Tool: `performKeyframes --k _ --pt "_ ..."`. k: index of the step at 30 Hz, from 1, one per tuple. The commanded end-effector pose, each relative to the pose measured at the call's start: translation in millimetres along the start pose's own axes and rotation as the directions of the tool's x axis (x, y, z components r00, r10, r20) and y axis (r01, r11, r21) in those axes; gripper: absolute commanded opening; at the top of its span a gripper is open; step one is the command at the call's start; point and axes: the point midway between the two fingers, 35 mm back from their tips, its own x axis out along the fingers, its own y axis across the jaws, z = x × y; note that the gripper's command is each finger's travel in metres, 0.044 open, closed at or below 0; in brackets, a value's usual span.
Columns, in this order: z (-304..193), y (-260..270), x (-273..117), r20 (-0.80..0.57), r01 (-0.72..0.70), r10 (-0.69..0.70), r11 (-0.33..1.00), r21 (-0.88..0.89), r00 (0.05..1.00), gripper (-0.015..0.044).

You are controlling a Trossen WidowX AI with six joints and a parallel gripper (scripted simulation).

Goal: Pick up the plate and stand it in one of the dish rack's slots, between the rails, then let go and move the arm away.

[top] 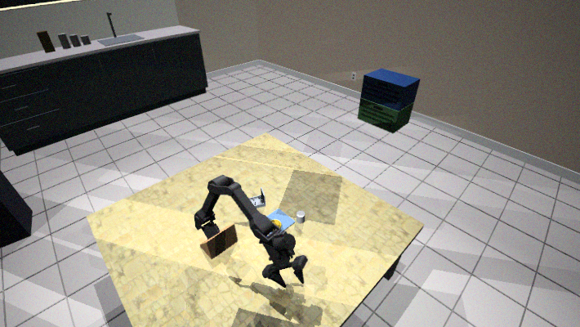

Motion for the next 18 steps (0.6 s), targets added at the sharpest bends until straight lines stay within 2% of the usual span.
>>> performKeyframes --k 1,8,18 --pt "1 0 -1 0.003 -0.002 0.002 1.000 0.002 1.000 0.0400" --pt "58 -10 -49 0.111 -0.118 0.108 0.990 0.081 0.988 0.0400" --pt "151 3 -140 0.227 -0.357 0.311 0.911 0.205 0.923 0.0400"
